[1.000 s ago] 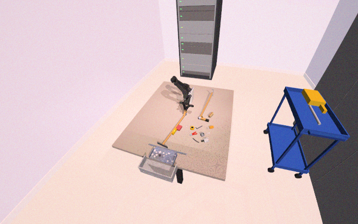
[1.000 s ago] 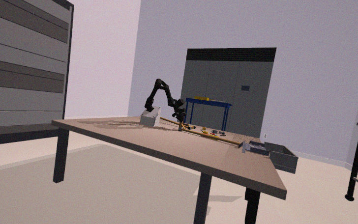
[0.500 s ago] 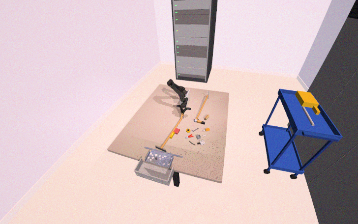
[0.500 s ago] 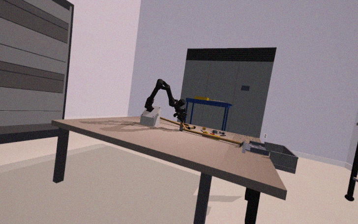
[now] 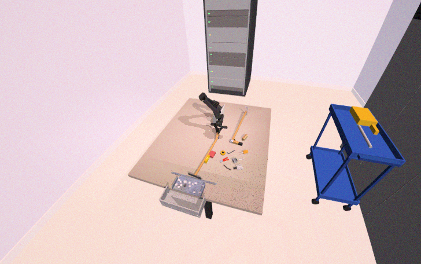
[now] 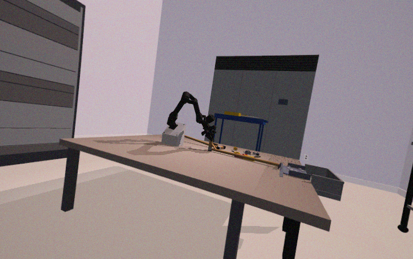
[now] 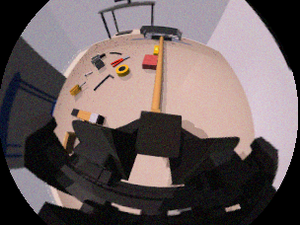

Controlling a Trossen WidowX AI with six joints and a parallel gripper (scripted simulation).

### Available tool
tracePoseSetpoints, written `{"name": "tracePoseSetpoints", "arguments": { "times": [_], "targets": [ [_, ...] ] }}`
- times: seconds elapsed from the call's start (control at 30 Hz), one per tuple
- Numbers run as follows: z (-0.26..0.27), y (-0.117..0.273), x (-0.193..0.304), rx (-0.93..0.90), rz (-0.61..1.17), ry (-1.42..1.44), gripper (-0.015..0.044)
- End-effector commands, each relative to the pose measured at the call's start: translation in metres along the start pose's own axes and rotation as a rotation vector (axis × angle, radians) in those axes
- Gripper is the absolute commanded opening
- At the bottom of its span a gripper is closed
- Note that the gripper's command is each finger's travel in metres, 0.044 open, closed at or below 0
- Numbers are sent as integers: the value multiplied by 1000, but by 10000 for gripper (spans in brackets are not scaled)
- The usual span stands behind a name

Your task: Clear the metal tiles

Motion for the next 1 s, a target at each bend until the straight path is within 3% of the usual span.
{"name": "tracePoseSetpoints", "arguments": {
  "times": [0.0,0.97],
  "targets": [
    [10,3,0,-35,-7,23,0],
    [-2,25,26,-63,1,59,0]
  ]
}}
Point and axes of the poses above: the point midway between the two fingers, 35 mm back from their tips, its own y axis back along the fingers, its own z axis across the jaws, x = y × z, the point moved 4 cm from there along y, back along the fingers, and after that the axes turned 5 degrees about -y, right-handed, at the moved point
